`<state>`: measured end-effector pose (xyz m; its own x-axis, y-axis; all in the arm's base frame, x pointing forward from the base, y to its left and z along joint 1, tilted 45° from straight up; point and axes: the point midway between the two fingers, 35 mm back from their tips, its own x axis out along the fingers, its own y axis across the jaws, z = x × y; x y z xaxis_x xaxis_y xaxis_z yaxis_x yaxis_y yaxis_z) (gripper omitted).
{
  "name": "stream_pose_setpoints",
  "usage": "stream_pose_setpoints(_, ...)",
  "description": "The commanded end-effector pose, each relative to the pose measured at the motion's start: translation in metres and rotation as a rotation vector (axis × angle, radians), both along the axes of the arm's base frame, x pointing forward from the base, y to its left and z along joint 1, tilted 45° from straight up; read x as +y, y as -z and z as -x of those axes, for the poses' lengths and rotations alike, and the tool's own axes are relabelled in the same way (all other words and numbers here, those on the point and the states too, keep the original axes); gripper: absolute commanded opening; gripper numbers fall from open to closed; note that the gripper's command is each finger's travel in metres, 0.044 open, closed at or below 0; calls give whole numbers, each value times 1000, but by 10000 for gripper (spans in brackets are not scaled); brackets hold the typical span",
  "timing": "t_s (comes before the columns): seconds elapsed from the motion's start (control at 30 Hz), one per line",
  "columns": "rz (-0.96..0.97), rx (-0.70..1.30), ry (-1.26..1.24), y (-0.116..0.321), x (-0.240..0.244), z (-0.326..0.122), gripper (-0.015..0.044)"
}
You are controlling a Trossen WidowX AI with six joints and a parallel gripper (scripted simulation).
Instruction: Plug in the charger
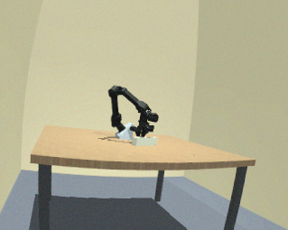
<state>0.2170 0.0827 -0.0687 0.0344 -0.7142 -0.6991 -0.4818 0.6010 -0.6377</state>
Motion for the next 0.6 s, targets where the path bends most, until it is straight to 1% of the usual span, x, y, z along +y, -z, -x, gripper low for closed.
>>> stream_pose_setpoints(0.0, 2, 1, -12, 1, 3, -6, 0)
stream_pose_setpoints(0.57, 3, 4, -15, 2, 4, -10, 0)
